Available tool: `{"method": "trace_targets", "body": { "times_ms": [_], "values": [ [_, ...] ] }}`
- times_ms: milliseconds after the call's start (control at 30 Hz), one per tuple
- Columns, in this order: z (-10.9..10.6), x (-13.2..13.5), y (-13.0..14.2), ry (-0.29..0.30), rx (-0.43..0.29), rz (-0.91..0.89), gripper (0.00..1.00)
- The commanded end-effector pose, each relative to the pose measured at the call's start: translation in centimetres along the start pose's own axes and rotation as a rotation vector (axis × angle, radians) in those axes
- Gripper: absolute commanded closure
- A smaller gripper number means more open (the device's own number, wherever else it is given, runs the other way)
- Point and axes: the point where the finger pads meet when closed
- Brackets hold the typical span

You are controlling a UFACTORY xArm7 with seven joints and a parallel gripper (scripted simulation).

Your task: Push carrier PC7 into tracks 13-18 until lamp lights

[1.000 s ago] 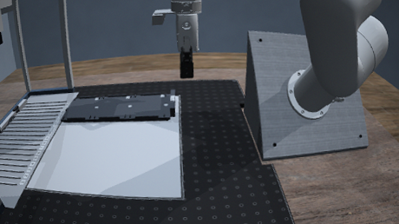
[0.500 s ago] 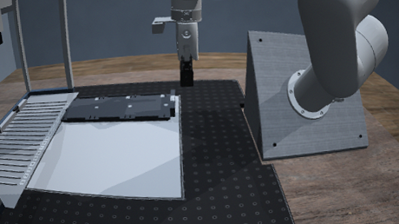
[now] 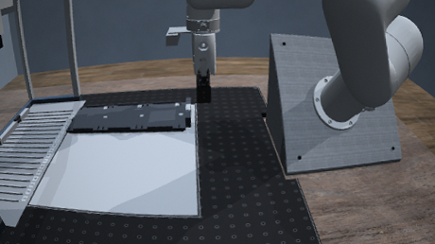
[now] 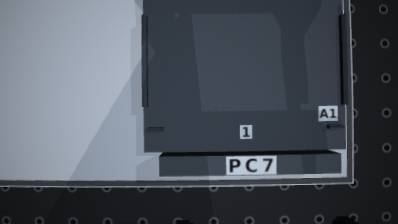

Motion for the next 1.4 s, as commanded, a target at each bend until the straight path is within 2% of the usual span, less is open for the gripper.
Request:
{"method": "trace_targets", "body": {
  "times_ms": [0, 500, 1367],
  "values": [
    [0.6, 0.1, -0.1, 0.003, 0.004, 0.000, 0.18],
    [2.8, 0.1, -0.1, 0.003, 0.004, 0.000, 0.18],
    [3.7, 0.1, -0.1, 0.003, 0.004, 0.000, 0.18]
  ]
}}
Point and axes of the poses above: the point where the finger pads meet when closed, its own z axis out along the fingers, its own x axis across the jaws, y = z × x, and after that the axes turned 13 degrees about z, right-handed
